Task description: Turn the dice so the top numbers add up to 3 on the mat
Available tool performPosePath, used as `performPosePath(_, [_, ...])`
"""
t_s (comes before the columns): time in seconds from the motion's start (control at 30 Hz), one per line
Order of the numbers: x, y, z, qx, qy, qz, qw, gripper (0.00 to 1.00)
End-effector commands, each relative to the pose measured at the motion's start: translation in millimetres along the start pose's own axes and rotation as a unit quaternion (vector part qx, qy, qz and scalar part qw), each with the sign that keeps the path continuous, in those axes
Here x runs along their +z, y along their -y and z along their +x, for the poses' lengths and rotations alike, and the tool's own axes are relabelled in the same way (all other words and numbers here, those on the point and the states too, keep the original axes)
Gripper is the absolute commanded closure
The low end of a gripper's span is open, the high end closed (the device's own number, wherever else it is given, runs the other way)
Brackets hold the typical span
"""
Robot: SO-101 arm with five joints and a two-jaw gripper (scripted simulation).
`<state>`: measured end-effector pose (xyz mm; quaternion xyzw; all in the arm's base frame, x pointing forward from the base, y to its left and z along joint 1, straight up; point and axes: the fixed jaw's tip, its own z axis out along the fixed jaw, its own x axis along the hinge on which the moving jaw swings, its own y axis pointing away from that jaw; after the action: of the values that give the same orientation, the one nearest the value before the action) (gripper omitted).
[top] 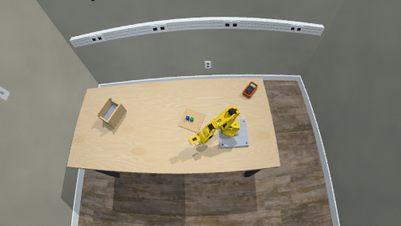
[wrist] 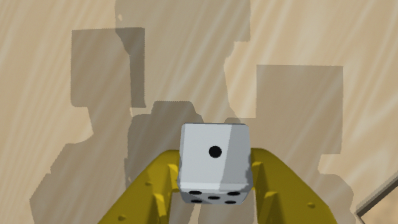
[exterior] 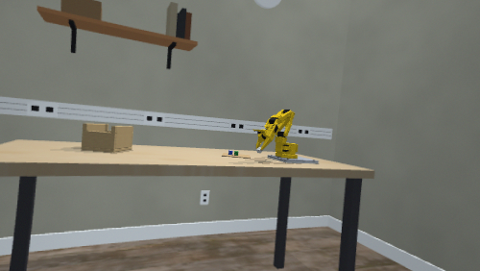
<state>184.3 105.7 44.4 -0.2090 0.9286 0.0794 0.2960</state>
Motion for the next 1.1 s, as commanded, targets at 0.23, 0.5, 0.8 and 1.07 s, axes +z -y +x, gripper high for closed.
performPosePath(0.23, [3.0, -6.4, -8.4, -0.015, 0.083, -0.012, 0.996, 1.00])
performPosePath(0.5, [3.2, -6.5, -8.7, -0.015, 0.084, -0.012, 0.996, 1.00])
performPosePath(0.8, [9.0, -8.4, -14.1, -0.019, 0.112, -0.016, 0.993, 1.00])
performPosePath(1.07, [15.6, -11.3, -20.5, -0.024, 0.152, -0.021, 0.988, 1.00])
